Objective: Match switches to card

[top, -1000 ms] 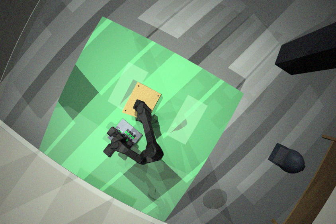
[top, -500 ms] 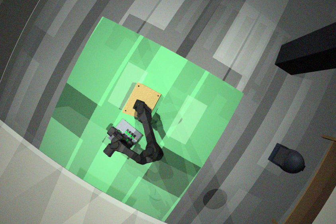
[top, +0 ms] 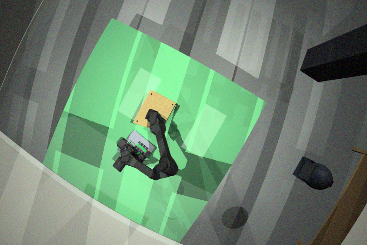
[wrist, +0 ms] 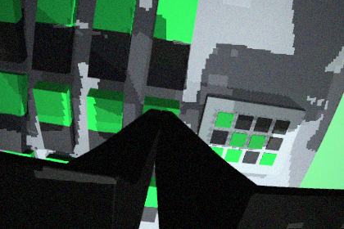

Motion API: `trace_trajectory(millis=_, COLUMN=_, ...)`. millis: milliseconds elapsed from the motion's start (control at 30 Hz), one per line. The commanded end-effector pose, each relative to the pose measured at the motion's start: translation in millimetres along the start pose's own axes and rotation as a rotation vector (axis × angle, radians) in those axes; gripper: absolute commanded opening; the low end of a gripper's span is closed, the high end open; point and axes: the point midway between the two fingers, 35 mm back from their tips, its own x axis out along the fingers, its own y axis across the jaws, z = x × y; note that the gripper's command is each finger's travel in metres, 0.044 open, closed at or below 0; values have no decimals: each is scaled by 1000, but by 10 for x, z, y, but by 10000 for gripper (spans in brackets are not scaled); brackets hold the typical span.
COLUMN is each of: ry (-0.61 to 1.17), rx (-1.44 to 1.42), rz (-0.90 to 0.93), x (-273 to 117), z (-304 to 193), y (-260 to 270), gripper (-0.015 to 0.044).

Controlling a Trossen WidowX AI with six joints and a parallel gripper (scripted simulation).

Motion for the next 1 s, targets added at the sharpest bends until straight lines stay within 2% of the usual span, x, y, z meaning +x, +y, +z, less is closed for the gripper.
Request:
trace_trajectory(millis=0, ry=1, rx=4, rz=2, x=9, z=-4, y=-1, gripper=0)
trace_trajectory(millis=967, ry=-1, rx=0, rz=0, x=12, z=4, y=0, gripper=0)
